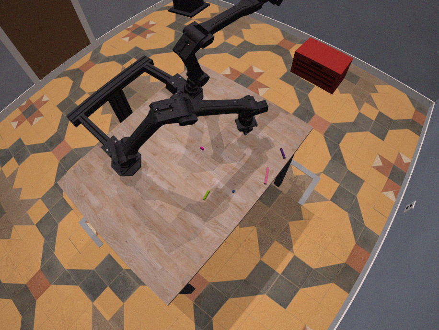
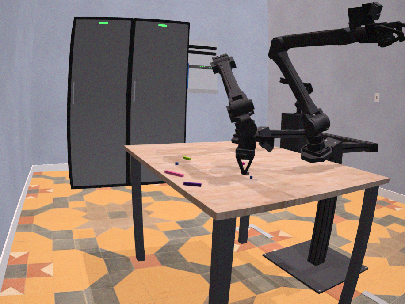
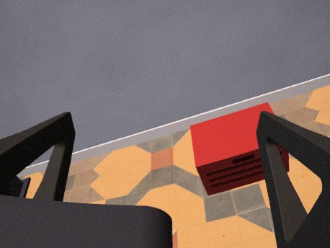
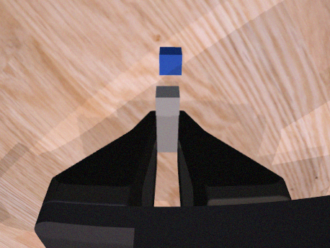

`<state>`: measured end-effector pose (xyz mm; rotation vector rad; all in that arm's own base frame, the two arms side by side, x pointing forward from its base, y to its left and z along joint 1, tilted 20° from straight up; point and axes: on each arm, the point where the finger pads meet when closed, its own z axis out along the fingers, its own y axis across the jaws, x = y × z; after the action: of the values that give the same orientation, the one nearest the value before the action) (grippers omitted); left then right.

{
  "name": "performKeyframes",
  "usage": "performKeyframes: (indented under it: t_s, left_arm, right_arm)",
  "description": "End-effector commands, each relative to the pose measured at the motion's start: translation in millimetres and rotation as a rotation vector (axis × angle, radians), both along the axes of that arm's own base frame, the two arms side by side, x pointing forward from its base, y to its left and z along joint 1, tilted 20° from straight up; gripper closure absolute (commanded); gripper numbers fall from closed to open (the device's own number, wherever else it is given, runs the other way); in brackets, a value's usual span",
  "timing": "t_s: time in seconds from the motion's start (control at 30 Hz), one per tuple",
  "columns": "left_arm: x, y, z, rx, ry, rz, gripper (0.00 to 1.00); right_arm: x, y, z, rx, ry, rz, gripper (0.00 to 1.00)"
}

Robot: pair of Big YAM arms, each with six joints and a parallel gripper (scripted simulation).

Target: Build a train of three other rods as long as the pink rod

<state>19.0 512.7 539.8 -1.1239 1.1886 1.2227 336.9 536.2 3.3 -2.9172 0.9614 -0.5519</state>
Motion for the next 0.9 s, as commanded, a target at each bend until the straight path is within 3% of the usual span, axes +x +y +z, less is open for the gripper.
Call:
performKeyframes:
  t_s: [0.0,0.87]
  left_arm:
    - [-7.3,-6.9,10.5,0.031,-0.017,0.016,0.00]
    - [-7.3,-6.9,10.5,0.031,-0.017,0.016,0.00]
  right_arm:
    - [3.4,22.0,11.1,0.030,-0.013,0.025,0.96]
    - [17.2,17.4,-0.6,0.039,-0.018,0.008,0.96]
